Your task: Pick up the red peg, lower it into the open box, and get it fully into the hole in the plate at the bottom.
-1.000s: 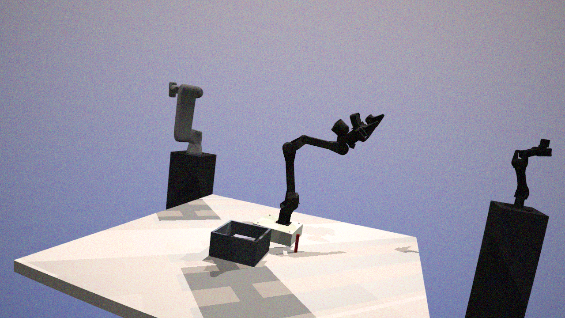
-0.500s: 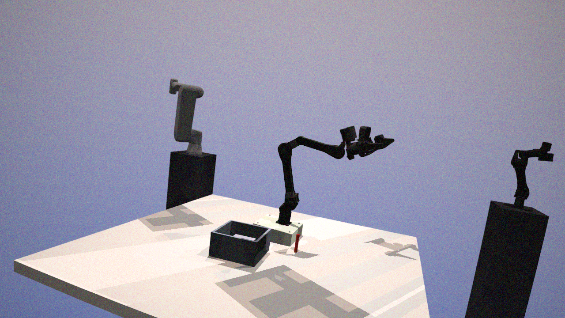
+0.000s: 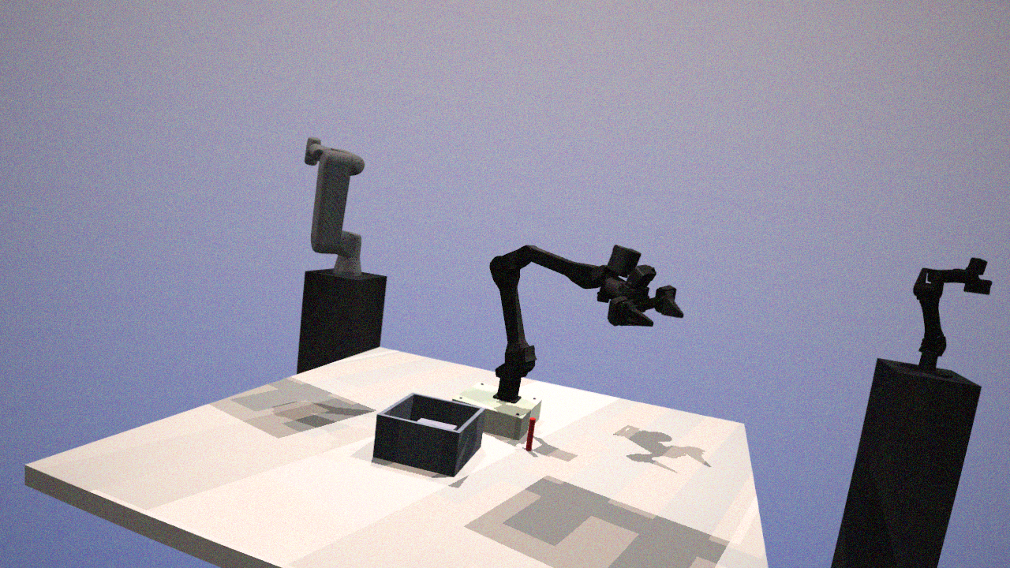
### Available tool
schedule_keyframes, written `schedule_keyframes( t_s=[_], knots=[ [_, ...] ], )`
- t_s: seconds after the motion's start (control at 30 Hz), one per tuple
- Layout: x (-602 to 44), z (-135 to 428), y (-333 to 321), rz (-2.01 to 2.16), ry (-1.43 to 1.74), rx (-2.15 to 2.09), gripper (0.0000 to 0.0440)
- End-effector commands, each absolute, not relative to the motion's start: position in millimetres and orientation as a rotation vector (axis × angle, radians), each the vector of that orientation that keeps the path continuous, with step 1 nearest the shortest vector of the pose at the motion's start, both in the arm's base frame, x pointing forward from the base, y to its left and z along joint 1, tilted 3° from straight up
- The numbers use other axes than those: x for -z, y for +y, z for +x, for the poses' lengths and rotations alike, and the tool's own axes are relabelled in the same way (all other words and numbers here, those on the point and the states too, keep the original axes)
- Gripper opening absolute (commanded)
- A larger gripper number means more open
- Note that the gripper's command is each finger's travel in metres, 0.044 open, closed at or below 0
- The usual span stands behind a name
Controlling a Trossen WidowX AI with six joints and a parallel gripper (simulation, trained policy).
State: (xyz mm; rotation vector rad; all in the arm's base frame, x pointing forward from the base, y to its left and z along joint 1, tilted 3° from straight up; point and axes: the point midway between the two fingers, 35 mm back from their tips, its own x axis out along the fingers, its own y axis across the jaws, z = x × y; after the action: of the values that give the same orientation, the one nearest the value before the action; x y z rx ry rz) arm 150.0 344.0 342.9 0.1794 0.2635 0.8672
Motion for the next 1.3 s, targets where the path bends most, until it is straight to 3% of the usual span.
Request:
schedule_keyframes(
  t_s=[0.0,0.57,1.27],
  knots=[
    [-317.1,164.8,328.3,0.164,0.372,-0.808,0.0440],
    [-213.9,203.4,234.9,0.188,0.856,-0.404,0.0440],
    [-133.5,179.6,139.8,0.325,1.314,0.204,0.0440]
  ],
)
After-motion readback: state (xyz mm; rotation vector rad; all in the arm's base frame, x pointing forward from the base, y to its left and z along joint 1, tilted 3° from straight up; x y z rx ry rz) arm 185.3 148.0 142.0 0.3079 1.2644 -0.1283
